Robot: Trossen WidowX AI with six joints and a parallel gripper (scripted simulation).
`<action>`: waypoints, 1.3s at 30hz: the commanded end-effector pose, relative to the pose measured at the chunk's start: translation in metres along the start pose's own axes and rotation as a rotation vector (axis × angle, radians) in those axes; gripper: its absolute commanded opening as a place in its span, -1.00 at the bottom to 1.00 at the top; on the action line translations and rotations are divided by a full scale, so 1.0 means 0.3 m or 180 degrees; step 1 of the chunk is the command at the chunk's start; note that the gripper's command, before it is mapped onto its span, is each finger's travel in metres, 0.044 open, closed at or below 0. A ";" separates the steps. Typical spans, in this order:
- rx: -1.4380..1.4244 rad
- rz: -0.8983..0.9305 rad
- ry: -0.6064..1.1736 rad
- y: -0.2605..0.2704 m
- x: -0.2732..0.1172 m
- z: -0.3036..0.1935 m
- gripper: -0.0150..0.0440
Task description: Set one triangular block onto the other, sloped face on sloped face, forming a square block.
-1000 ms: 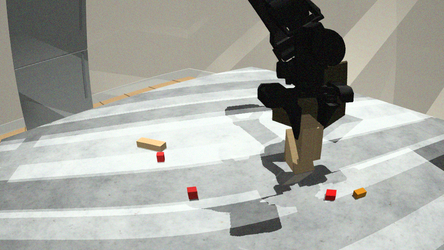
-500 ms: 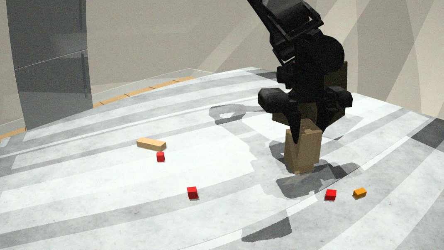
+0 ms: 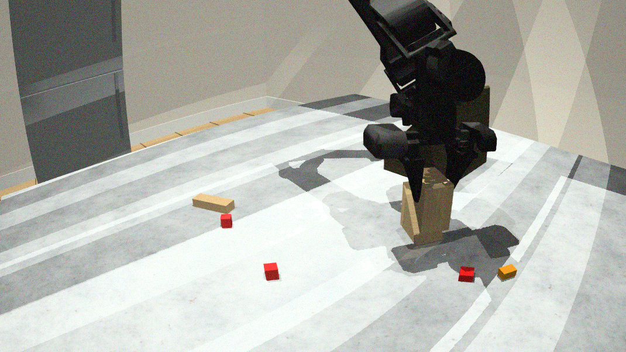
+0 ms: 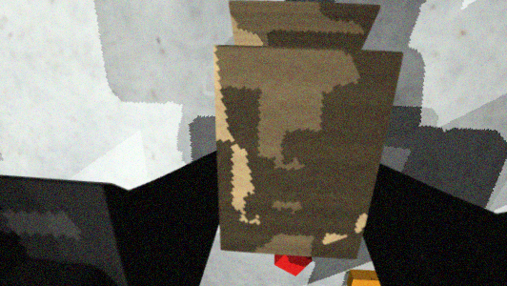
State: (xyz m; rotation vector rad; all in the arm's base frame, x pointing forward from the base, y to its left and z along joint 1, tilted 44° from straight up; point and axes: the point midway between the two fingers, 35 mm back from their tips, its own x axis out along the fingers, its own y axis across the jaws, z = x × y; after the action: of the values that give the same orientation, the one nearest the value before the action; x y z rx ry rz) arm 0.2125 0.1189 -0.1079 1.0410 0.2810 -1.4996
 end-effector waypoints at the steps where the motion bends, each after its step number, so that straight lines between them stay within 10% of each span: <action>1: -0.0007 0.0017 0.0007 0.003 0.003 0.001 -0.49; 39: -0.0011 0.0022 0.0003 0.001 0.071 0.032 -0.49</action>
State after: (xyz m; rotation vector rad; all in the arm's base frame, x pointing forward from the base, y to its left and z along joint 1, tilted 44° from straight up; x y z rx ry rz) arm 0.2110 0.0986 -0.1174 1.0417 0.2803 -1.4975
